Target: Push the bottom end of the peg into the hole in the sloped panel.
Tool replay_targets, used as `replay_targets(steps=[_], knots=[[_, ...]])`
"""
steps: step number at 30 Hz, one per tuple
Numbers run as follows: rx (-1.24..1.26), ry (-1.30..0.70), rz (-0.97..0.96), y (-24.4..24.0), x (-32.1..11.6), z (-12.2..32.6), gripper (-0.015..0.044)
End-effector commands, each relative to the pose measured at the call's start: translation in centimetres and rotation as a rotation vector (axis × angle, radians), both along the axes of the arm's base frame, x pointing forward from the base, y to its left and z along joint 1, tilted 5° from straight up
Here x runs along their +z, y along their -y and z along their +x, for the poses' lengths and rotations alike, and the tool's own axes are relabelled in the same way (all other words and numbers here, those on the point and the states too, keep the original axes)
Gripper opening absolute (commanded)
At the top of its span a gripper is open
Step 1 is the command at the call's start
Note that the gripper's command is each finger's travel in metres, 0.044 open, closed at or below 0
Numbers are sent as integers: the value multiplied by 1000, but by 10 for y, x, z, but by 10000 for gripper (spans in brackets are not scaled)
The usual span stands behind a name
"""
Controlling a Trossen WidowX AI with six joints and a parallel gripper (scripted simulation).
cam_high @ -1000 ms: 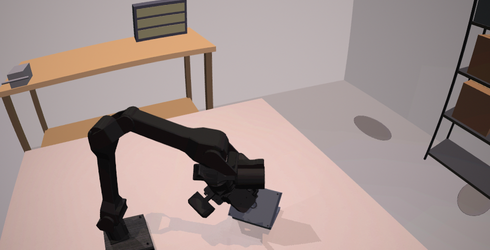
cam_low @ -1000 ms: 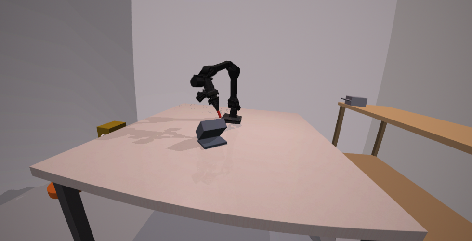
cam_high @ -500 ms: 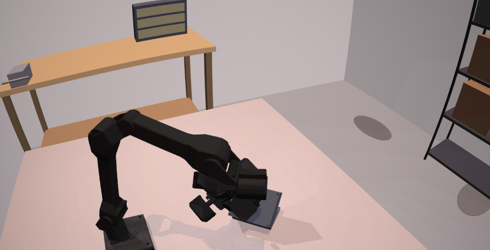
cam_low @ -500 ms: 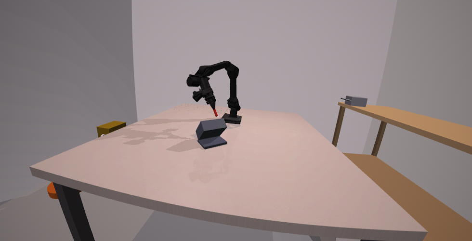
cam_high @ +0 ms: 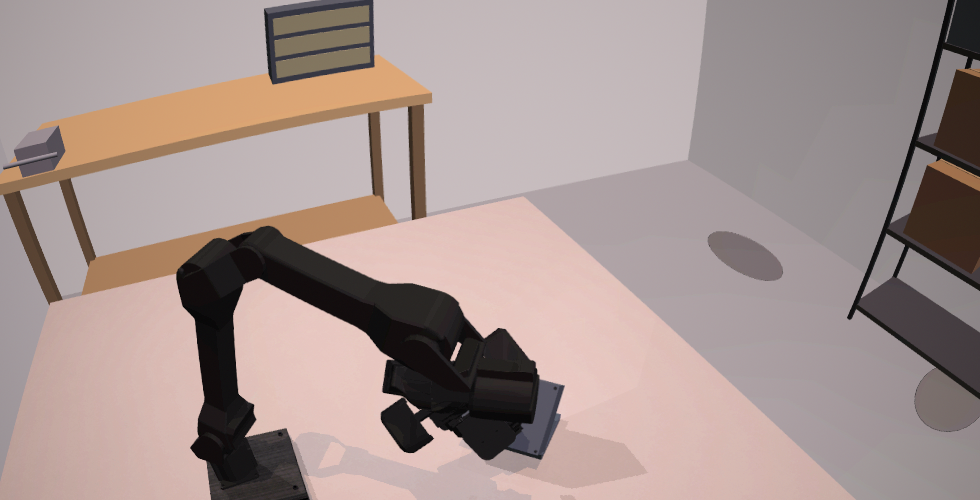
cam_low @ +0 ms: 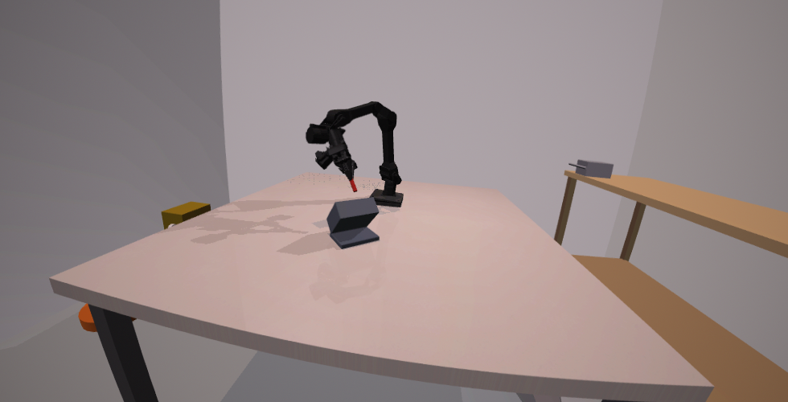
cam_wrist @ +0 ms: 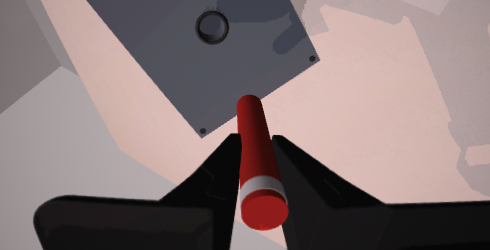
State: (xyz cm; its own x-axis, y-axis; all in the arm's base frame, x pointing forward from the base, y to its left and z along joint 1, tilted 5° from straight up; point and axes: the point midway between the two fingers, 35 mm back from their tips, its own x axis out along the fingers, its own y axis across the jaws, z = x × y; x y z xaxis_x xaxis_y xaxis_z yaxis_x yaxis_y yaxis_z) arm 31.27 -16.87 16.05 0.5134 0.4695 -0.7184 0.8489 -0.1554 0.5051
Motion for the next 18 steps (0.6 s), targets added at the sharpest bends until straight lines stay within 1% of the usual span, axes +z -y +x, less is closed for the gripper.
replay_targets(steps=[1, 18], knots=[[-29, 10, 18, 7, 1, -1, 0], [-126, 41, 74, 31, 5, -8, 0]])
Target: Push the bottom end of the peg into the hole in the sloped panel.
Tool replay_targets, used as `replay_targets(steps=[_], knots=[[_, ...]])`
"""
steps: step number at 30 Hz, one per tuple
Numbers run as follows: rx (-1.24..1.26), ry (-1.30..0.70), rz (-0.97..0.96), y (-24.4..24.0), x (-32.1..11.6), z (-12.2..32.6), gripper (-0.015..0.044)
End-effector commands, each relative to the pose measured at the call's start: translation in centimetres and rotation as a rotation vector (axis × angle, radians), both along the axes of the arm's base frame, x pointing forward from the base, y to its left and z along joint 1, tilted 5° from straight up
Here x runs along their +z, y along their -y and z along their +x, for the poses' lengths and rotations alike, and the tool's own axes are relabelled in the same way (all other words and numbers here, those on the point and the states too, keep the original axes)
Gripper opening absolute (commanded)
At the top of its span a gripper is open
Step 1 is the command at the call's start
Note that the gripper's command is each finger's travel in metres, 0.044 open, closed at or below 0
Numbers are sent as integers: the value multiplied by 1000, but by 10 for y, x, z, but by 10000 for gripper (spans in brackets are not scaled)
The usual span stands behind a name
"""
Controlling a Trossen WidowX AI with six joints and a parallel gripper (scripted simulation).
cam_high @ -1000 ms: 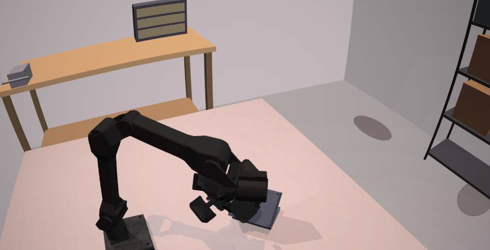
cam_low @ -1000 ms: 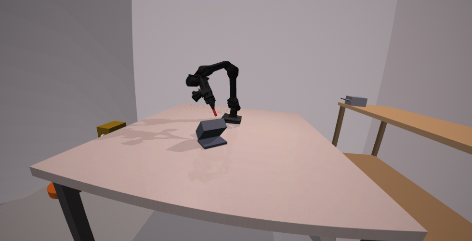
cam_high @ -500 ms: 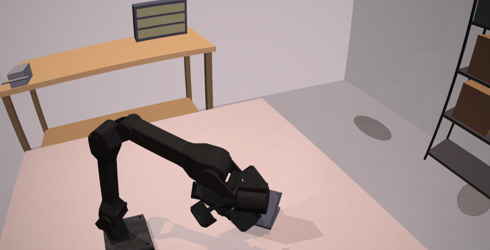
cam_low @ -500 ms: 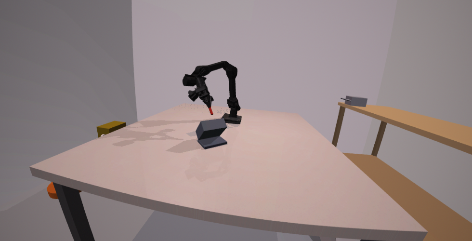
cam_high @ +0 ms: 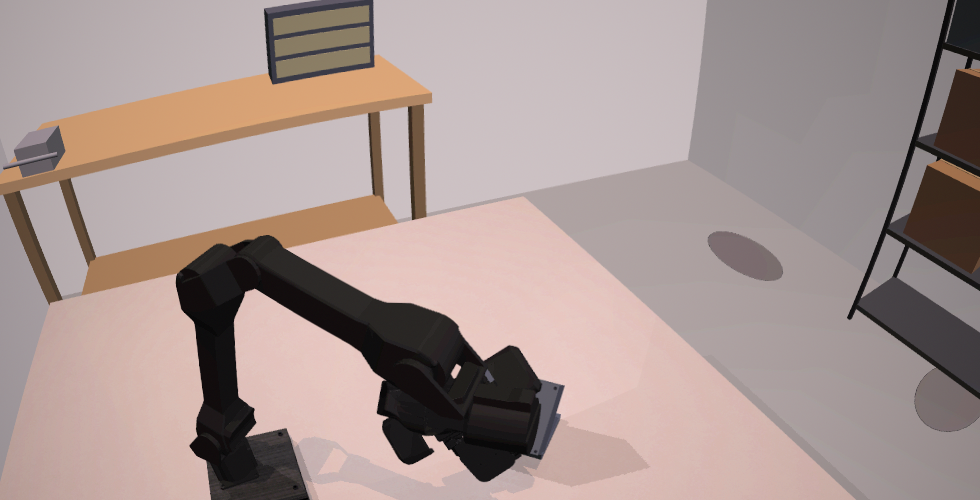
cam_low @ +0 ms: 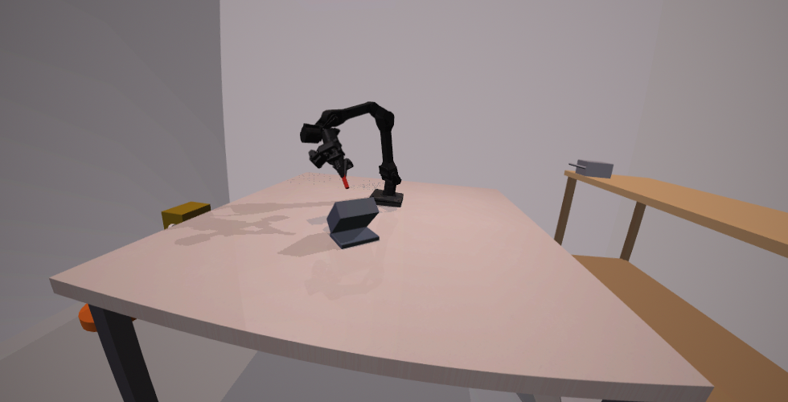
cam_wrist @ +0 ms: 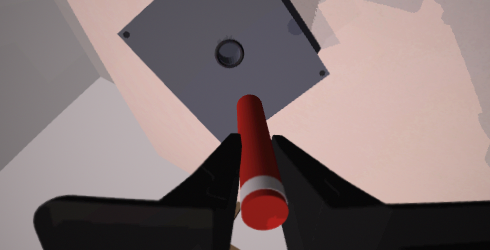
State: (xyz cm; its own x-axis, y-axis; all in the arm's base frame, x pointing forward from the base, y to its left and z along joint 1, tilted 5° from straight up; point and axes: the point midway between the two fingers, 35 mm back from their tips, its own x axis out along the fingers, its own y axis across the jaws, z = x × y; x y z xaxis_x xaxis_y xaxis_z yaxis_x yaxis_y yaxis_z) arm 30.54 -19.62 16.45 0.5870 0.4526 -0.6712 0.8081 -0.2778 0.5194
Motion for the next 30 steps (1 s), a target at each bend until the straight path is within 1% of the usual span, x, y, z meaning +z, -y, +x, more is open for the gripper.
replay_targets(steps=[1, 30], knots=[[-17, 8, 12, 4, 1, 0, 0], [-61, 26, 37, -6, -28, 28, 0]])
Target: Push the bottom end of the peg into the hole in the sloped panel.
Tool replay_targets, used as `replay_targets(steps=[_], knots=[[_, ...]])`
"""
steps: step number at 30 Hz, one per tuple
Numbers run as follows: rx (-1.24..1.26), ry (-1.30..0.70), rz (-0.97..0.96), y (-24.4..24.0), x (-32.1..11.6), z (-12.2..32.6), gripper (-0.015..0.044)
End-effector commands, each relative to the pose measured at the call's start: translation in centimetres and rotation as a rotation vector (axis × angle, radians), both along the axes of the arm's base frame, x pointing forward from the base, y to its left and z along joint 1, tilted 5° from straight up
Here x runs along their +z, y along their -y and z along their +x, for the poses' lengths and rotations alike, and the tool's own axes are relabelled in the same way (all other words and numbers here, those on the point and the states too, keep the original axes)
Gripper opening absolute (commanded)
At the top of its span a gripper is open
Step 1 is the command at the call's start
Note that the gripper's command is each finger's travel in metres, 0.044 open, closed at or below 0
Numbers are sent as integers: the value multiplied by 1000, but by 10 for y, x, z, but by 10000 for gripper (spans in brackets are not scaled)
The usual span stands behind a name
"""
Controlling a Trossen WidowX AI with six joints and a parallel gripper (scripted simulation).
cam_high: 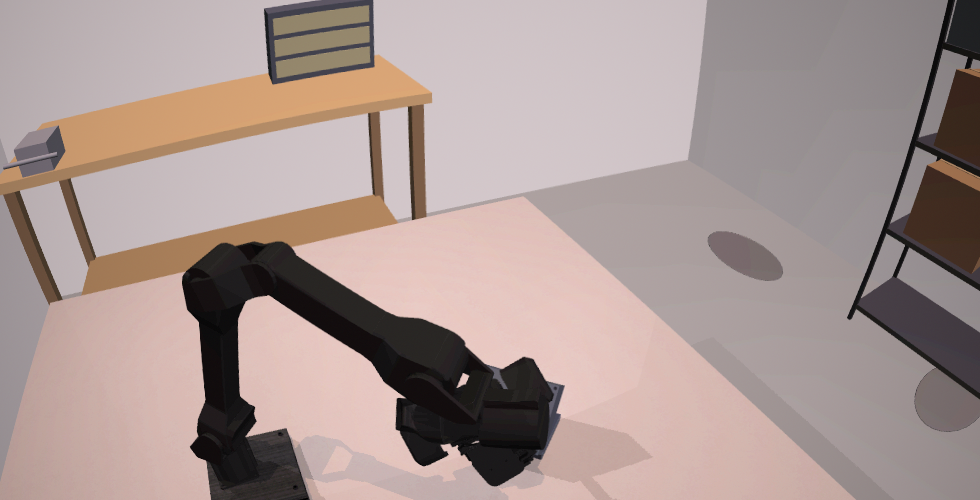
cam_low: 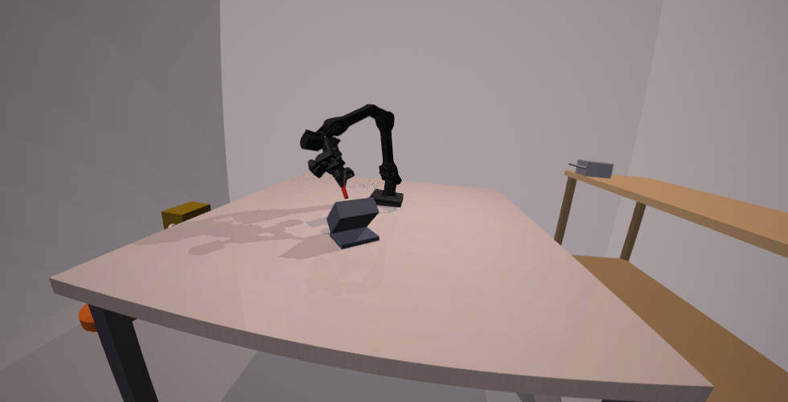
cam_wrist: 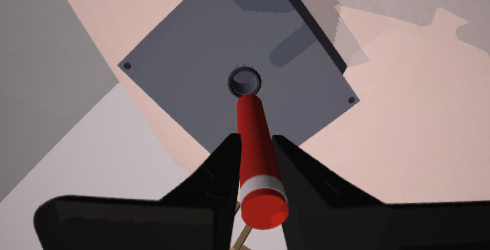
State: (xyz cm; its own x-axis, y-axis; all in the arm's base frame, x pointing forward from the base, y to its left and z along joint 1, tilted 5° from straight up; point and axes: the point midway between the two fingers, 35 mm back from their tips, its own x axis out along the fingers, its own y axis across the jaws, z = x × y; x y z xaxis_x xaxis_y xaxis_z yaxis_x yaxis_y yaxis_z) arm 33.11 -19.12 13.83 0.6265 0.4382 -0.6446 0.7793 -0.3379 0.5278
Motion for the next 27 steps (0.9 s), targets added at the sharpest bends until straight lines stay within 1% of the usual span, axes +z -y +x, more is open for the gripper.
replay_targets(steps=[1, 27], knots=[[-4, 5, 7, -1, -2, 3, 0], [2, 16, 4, -12, -19, 18, 0]])
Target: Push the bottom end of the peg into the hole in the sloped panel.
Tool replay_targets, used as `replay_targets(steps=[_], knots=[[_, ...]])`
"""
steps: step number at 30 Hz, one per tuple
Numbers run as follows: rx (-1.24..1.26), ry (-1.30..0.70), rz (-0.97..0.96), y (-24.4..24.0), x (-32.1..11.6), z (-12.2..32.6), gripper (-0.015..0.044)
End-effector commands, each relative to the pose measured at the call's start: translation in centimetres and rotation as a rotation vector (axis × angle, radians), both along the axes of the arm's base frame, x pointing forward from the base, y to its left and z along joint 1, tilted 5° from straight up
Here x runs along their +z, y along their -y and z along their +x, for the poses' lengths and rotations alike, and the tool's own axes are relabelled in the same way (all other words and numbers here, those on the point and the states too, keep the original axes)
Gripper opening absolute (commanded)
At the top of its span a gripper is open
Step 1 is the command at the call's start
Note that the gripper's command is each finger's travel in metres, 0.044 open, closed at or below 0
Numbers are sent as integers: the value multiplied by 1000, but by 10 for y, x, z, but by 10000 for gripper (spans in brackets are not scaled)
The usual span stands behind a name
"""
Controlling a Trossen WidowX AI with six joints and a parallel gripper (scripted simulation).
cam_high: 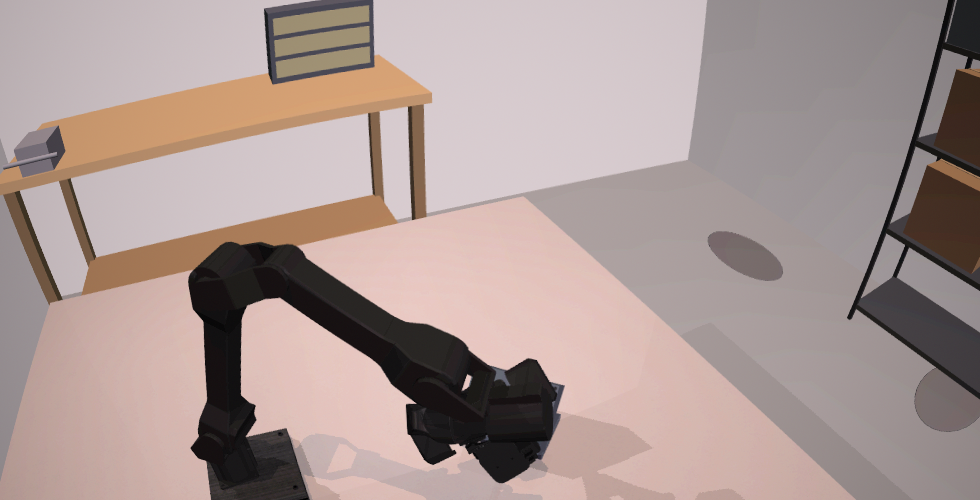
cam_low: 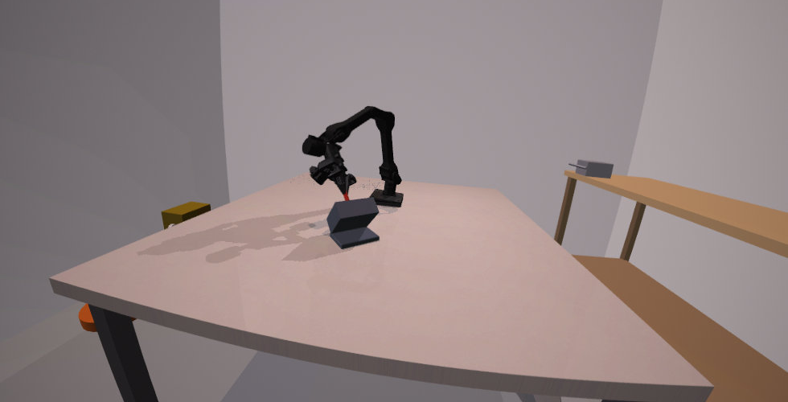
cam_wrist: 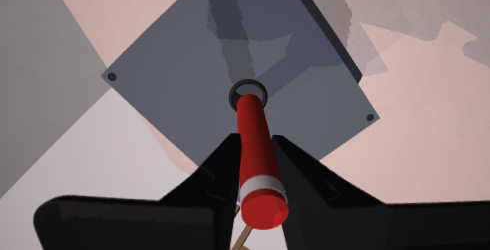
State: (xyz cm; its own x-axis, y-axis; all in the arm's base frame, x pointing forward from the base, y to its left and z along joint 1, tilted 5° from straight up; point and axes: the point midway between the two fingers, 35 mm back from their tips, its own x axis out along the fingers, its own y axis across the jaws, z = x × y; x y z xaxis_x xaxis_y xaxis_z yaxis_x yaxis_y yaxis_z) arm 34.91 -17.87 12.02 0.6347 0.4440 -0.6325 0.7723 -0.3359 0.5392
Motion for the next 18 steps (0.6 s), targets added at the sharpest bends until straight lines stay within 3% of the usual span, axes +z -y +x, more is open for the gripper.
replay_targets(steps=[1, 18], knots=[[-3, 0, -1, 1, 0, 0, 0], [-2, 1, -1, 0, -1, 1, 0]])
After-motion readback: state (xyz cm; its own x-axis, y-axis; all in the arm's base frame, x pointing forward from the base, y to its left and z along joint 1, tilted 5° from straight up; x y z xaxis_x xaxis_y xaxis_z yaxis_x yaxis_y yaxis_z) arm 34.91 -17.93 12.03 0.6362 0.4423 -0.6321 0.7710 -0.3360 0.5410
